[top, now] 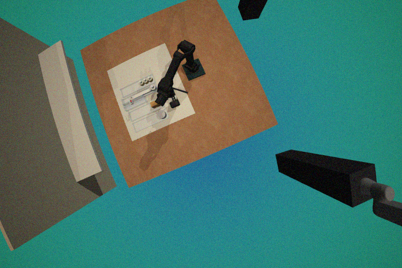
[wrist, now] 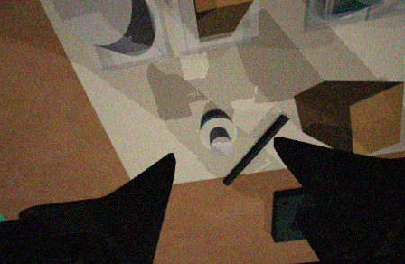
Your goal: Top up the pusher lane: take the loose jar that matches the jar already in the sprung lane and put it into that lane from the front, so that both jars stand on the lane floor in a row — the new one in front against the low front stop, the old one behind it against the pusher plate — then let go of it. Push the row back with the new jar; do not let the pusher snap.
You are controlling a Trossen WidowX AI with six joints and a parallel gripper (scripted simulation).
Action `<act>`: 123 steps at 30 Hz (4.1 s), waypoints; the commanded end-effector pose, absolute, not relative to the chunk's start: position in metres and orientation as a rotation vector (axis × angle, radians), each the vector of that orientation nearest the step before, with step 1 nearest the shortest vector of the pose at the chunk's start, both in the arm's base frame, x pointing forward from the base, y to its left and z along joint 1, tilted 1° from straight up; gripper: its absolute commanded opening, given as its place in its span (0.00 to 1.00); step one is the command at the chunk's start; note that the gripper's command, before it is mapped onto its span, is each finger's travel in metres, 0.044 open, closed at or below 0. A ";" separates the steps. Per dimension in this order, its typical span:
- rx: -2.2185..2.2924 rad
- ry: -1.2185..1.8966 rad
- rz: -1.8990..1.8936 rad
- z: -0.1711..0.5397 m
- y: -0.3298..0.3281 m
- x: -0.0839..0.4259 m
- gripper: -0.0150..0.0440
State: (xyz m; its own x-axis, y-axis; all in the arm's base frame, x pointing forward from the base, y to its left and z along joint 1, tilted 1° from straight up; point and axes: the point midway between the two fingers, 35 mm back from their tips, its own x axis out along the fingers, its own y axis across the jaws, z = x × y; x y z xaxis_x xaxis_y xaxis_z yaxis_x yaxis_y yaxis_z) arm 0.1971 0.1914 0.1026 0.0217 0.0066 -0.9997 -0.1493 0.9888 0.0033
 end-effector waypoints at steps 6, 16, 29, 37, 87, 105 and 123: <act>-0.117 1.545 0.127 0.085 0.192 0.196 1.00; -0.117 1.545 0.127 0.071 0.192 0.197 1.00; -0.117 1.545 0.127 0.053 0.192 0.197 1.00; -0.117 1.545 0.127 0.053 0.192 0.197 0.64; -0.093 1.544 0.092 0.139 0.140 0.235 0.25; -0.108 1.539 0.100 0.115 0.071 0.280 0.25; -0.117 1.537 0.106 0.088 0.061 0.285 0.25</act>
